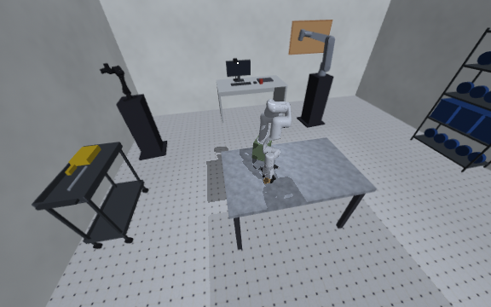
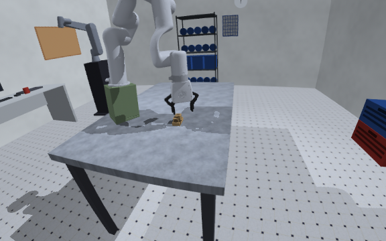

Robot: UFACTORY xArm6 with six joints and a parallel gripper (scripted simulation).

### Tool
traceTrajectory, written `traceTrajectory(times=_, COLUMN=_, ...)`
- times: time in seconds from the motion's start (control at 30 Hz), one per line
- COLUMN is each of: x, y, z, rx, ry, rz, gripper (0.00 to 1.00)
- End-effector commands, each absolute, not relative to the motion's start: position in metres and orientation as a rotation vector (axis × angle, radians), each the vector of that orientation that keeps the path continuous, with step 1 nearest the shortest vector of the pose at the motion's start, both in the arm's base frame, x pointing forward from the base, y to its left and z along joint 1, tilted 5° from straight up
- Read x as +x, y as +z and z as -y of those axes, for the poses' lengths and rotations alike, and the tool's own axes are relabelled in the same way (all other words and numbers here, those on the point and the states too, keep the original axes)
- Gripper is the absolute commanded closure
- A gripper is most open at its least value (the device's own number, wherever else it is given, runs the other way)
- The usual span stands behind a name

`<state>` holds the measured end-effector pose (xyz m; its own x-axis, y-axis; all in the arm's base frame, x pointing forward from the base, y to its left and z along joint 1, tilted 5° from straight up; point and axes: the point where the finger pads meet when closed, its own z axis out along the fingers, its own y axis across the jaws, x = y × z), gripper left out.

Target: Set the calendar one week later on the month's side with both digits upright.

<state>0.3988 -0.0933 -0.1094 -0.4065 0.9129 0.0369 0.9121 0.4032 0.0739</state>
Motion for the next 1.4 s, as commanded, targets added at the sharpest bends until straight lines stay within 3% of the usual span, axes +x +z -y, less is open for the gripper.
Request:
traceTrajectory(times=0.0, x=0.4, y=-0.109, z=0.09, rx=1.705, ry=0.13, rz=-2.621, gripper=0.0)
traceTrajectory(times=1.37, x=0.401, y=-0.11, z=0.013, rx=1.705, ry=0.13, rz=-2.621, gripper=0.0)
